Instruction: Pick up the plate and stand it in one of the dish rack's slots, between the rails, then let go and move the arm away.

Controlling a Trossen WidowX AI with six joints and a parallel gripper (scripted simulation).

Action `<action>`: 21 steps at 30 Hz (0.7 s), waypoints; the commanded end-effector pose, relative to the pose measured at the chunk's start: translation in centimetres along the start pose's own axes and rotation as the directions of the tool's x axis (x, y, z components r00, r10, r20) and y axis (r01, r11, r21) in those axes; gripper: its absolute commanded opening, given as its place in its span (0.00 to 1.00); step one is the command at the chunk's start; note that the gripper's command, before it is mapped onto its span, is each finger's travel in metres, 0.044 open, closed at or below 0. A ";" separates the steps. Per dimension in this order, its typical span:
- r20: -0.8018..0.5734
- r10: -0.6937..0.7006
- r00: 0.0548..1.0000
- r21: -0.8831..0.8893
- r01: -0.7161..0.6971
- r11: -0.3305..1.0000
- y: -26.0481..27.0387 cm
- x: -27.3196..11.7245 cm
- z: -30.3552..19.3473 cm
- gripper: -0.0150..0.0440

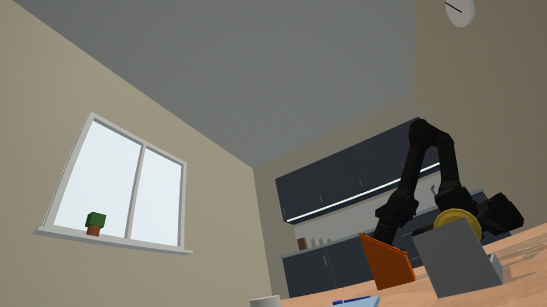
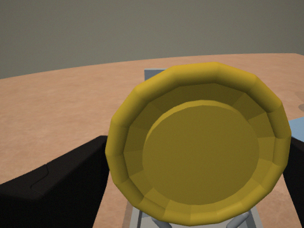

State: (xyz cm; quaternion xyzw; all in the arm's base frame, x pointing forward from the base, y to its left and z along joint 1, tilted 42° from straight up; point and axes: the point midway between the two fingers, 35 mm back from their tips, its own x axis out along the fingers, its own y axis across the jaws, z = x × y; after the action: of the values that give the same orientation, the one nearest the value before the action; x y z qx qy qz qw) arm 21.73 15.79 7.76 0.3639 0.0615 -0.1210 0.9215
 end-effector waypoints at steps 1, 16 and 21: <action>0.001 -0.002 1.000 -0.006 0.002 1.000 -0.2 0.5 0.0 0.25; 0.001 0.000 1.000 0.005 0.000 1.000 -0.3 2.0 -0.4 0.25; 0.001 0.001 1.000 0.009 -0.001 1.000 -0.4 2.1 -2.0 0.25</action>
State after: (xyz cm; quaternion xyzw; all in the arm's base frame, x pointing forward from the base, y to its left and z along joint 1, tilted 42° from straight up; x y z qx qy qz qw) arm 23.50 16.34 5.79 0.3623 0.0660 -0.1186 0.9221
